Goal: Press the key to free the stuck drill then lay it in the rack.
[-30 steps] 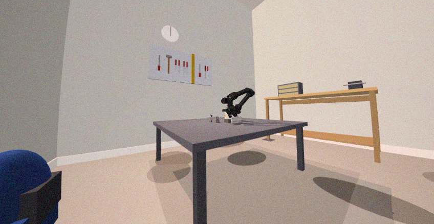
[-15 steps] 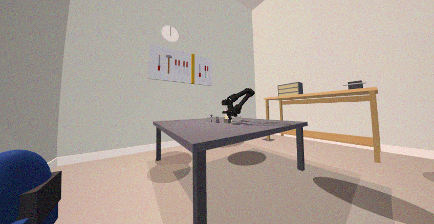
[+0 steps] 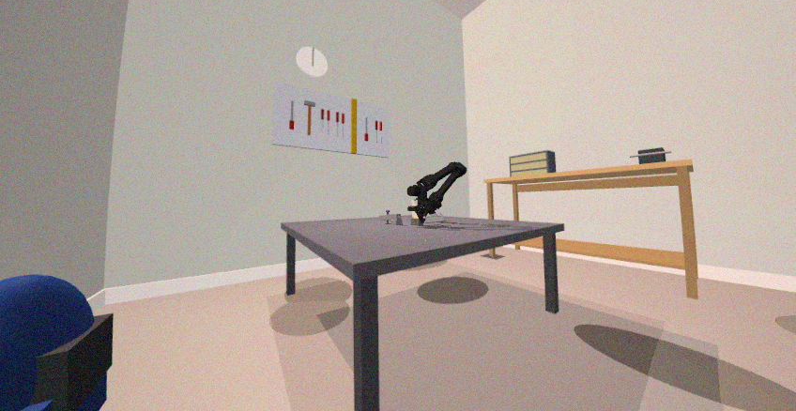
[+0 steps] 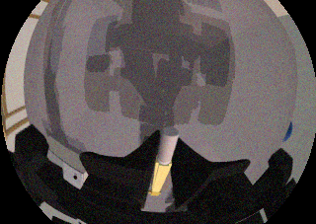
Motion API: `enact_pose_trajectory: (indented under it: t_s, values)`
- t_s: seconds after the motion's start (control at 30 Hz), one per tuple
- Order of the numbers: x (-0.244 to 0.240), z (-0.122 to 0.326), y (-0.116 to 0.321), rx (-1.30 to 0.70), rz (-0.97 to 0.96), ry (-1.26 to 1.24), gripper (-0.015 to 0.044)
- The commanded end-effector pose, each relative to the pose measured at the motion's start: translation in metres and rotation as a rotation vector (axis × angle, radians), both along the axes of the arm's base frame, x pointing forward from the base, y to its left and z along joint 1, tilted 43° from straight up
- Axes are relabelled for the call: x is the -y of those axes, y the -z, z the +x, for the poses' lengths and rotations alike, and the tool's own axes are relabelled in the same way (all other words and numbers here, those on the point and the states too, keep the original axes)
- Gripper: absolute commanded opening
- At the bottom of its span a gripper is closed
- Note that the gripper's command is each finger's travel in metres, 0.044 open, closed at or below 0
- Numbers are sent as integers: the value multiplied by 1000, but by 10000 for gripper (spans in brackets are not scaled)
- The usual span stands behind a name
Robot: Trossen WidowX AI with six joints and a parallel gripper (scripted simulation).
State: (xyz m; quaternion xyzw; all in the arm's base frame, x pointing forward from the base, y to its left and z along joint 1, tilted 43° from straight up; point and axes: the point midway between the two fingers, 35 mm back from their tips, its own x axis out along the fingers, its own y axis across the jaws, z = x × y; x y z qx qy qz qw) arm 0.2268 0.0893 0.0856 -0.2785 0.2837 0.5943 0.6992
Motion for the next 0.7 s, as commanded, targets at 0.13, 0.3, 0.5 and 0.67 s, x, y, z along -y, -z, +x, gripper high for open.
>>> enact_pose_trajectory:
  t_s: [0.13, 0.3, 0.5, 0.67]
  values:
    - [-6, 0, 8, -2, -1, -3, 0]
    - [-6, -1, 8, -2, -1, -3, 0]
    - [-7, -1, 9, -2, -1, -3, 0]
    - [-7, -1, 9, -2, -1, -3, 0]
